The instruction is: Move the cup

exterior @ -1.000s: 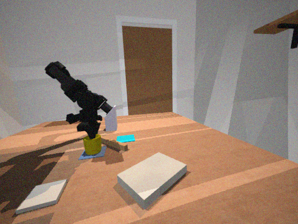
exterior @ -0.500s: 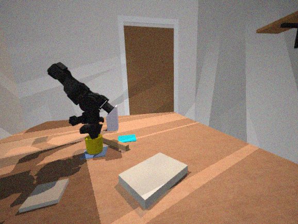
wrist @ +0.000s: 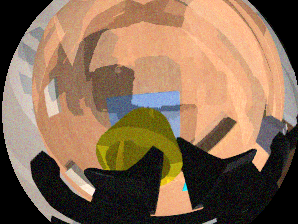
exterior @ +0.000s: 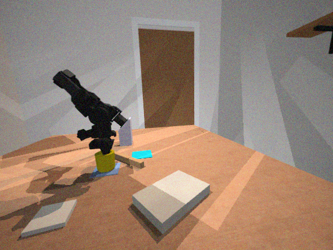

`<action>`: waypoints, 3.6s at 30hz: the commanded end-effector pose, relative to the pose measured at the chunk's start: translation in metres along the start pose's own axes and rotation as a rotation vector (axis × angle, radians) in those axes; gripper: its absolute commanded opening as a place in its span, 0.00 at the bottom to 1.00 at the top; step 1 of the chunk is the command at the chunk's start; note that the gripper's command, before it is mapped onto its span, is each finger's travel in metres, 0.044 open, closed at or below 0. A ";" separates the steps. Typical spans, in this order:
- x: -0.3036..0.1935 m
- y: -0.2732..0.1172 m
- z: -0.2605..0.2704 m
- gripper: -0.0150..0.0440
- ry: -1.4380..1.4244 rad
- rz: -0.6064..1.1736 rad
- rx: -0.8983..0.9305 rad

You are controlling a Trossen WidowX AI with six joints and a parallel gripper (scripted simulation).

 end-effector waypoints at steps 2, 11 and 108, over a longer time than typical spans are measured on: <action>0.000 0.000 0.000 0.32 0.001 0.000 0.000; -0.001 -0.009 0.001 0.25 -0.001 0.000 -0.001; -0.103 -0.055 -0.143 0.25 -0.012 0.004 -0.009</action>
Point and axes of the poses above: the point midway between the two fingers, 35 mm back from their tips, its own y axis out along the fingers, its own z axis across the jaws, x = y × z, the point moved 7 cm from there along -y, back along the fingers, and after that the axes turned 15 degrees about y, right-handed, at the moved point
